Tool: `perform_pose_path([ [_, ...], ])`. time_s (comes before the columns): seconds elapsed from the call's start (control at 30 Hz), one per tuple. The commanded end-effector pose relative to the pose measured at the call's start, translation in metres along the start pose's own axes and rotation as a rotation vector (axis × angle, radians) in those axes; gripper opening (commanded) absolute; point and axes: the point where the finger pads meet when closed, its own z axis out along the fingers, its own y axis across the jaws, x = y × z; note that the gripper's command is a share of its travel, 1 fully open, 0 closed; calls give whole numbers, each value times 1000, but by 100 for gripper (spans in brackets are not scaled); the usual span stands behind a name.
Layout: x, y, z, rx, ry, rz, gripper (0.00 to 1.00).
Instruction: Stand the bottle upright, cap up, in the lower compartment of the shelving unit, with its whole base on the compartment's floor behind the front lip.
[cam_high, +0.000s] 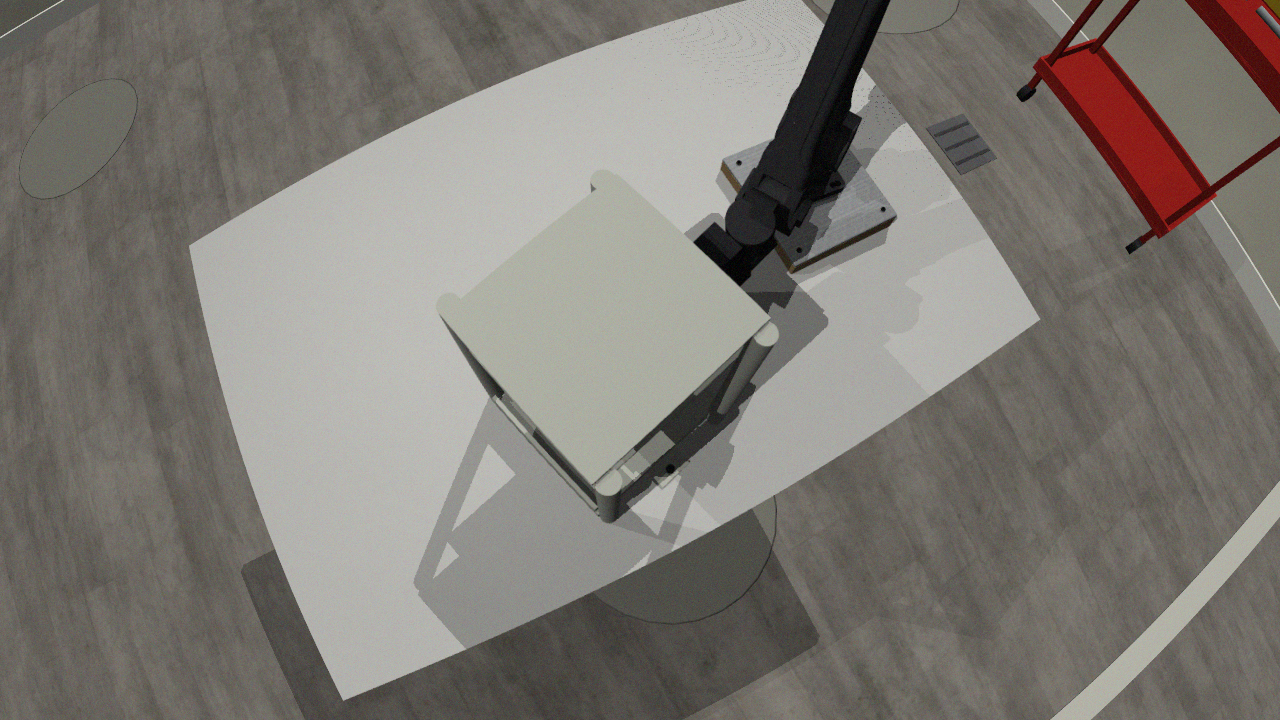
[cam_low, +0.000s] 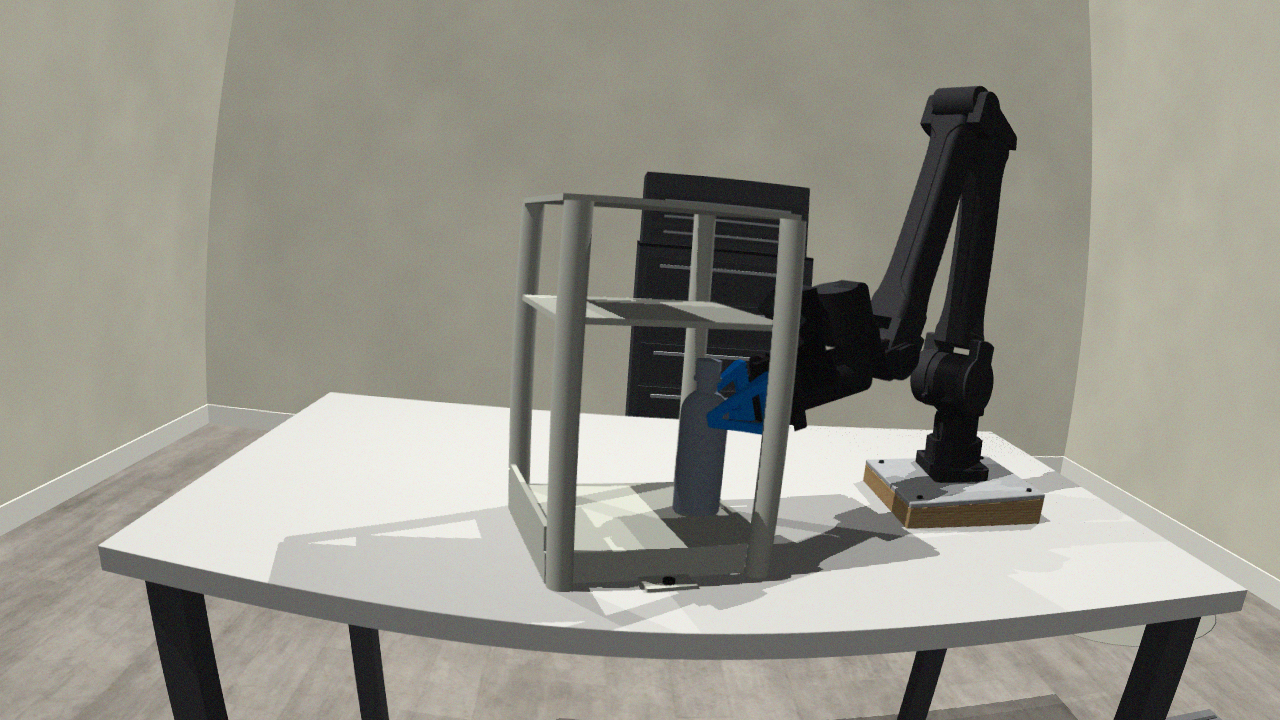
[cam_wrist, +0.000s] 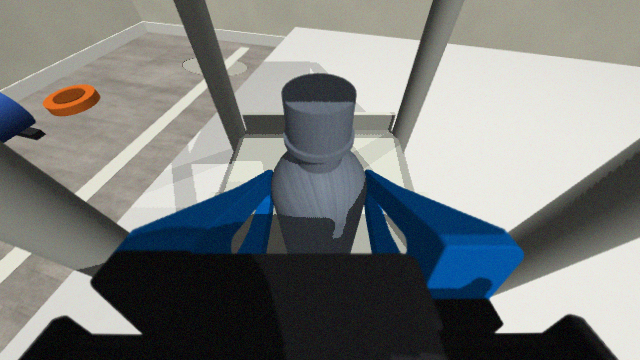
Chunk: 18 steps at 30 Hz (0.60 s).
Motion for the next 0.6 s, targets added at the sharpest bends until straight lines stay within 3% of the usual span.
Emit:
perform_pose_path([
  [0.0, -4, -3, -1, 3, -21, -2, 37],
  [0.57, -3, -2, 0, 2, -23, -2, 37],
])
